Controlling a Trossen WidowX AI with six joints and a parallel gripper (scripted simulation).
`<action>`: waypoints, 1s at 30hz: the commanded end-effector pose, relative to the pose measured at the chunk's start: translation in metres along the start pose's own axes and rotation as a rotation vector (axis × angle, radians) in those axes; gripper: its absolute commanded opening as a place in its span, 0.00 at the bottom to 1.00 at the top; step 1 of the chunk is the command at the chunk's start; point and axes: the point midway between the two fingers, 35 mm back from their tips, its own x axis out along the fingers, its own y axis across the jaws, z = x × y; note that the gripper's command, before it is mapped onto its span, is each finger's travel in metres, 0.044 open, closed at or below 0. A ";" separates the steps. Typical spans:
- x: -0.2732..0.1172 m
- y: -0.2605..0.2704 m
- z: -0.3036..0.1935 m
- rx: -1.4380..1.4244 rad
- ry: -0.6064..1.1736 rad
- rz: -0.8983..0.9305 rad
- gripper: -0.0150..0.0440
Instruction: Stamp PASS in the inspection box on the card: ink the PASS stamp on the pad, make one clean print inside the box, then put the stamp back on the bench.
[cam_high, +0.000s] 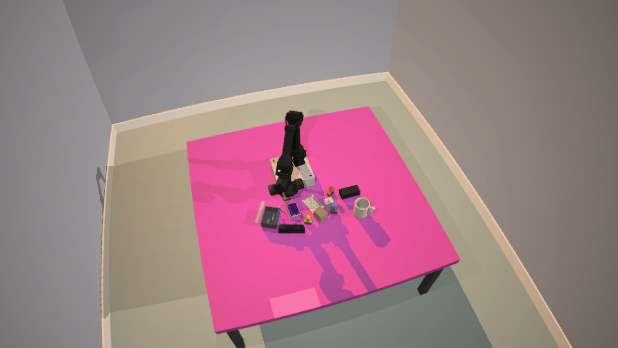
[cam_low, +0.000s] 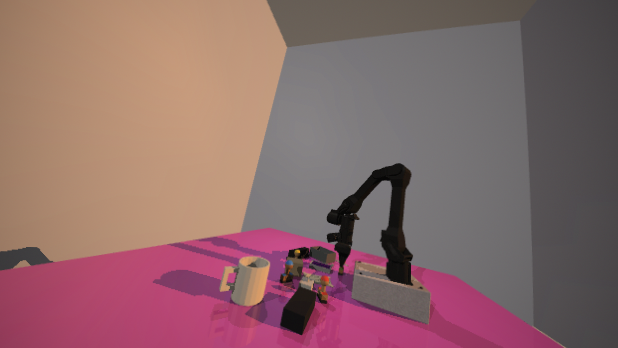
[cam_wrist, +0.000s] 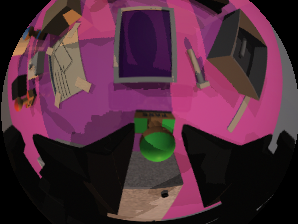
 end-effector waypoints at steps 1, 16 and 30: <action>0.008 0.003 -0.002 0.000 0.002 0.008 0.62; 0.010 0.001 -0.002 0.000 0.003 0.002 0.54; 0.010 0.001 -0.002 0.000 0.003 0.002 0.38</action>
